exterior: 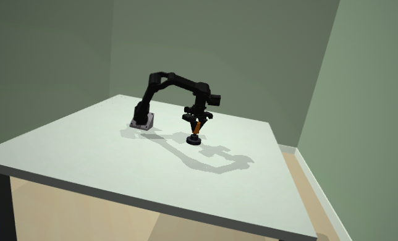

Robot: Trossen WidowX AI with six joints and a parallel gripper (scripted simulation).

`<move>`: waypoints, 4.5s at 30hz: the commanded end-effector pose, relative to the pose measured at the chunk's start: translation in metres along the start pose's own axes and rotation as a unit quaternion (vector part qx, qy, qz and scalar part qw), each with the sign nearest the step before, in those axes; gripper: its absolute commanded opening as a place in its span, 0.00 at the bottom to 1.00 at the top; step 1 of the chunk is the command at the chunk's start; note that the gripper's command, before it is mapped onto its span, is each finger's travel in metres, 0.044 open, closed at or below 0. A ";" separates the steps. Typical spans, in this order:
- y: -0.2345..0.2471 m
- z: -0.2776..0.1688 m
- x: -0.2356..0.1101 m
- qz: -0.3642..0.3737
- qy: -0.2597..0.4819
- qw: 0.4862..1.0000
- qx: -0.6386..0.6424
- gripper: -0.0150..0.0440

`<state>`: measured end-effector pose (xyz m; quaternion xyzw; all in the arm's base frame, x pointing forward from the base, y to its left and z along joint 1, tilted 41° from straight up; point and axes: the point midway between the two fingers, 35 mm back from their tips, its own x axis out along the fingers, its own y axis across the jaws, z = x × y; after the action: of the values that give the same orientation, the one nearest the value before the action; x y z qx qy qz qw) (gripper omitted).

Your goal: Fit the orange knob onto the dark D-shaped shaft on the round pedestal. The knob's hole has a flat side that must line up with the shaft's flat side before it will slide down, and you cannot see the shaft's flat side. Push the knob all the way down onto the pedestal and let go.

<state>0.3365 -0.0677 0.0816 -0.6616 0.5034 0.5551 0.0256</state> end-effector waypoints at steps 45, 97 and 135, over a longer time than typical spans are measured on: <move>0.000 0.000 -0.001 0.001 0.001 0.994 -0.106 0.25; -0.001 0.002 0.002 0.001 0.001 0.994 -0.113 0.25; 0.001 0.002 0.001 0.001 0.001 0.991 -0.132 0.25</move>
<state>0.3370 -0.0679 0.0819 -0.6598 0.4271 0.6152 -0.0614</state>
